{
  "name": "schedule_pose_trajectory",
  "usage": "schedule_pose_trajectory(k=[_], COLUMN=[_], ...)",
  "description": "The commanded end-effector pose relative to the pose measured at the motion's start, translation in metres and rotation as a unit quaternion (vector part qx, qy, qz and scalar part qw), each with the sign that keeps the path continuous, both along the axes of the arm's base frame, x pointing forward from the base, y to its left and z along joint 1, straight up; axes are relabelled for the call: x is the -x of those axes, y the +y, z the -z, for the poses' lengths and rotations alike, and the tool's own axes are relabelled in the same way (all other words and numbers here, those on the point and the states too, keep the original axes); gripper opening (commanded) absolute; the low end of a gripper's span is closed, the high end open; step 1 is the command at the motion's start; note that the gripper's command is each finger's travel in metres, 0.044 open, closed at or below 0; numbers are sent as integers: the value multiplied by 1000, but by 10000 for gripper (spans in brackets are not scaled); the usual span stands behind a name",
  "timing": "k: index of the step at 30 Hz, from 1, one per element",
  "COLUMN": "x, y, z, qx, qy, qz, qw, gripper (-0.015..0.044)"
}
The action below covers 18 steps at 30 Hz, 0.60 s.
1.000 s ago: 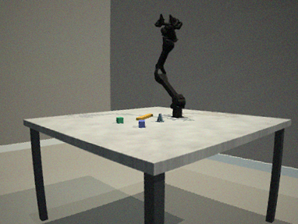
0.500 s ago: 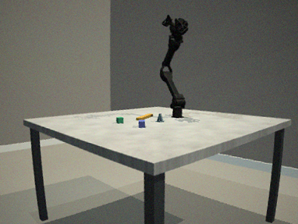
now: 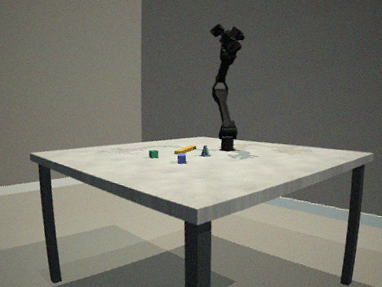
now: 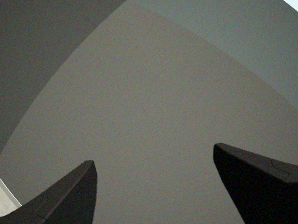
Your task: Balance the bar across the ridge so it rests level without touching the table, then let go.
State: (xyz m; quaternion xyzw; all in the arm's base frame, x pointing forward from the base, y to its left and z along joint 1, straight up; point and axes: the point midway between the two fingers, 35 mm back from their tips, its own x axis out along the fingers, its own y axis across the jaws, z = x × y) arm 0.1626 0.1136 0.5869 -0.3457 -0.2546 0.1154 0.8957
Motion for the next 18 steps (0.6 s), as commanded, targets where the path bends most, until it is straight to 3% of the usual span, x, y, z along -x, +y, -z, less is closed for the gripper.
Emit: schedule_pose_trajectory(k=[1,18], x=[-12,-83], y=[8,15], z=[13,94], qx=[25,151], qy=[16,123], qz=[12,90], qw=[999,977], gripper=[315,315])
